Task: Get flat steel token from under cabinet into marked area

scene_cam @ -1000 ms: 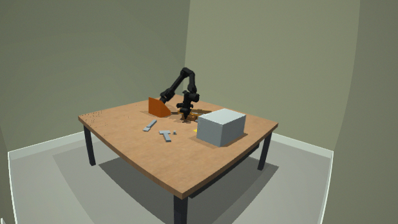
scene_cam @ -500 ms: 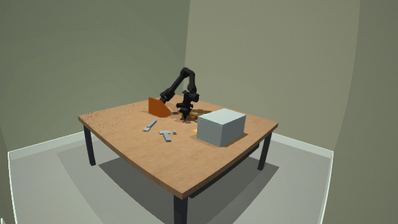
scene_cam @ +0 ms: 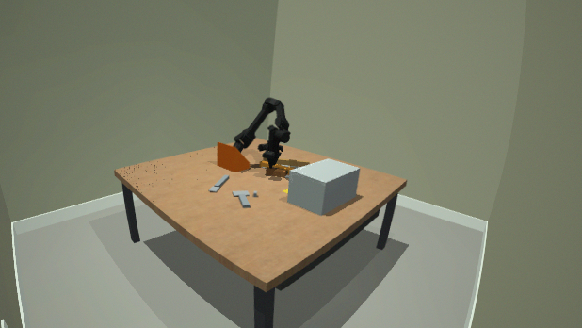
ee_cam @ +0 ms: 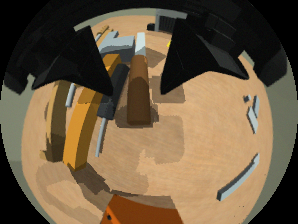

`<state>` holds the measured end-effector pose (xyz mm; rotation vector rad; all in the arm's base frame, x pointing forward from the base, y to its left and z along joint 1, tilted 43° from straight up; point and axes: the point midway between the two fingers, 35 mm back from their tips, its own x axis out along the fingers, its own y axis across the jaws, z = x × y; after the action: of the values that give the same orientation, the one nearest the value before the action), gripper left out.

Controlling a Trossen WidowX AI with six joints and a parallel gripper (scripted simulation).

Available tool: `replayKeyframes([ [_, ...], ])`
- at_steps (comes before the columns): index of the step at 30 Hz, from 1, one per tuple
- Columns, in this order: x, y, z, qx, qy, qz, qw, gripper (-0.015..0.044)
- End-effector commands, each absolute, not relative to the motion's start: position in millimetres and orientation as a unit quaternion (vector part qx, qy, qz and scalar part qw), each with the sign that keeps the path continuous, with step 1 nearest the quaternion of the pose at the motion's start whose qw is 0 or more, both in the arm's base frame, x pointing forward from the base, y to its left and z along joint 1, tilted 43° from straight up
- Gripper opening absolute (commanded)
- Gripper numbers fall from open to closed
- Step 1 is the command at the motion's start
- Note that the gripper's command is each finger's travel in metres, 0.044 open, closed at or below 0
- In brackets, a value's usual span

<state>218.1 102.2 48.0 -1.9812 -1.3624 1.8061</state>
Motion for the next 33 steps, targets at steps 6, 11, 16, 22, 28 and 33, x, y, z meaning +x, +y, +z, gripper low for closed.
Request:
replayKeyframes([
  [6, 223.1, 81.4, 70.3, -0.659, -0.449, 0.6, 0.067, 0.027],
  [11, 223.3, 79.5, 72.4, -0.659, -0.449, 0.599, 0.066, 0.027],
  [16, 223.2, 79.6, 72.4, -0.66, -0.457, 0.593, 0.057, 0.027],
  [22, 223.2, 79.7, 72.5, -0.661, -0.472, 0.582, 0.041, 0.027],
  [28, 223.2, 79.8, 72.6, -0.662, -0.485, 0.571, 0.025, 0.027],
  [33, 223.2, 79.8, 72.7, -0.662, -0.496, 0.561, 0.012, 0.027],
])
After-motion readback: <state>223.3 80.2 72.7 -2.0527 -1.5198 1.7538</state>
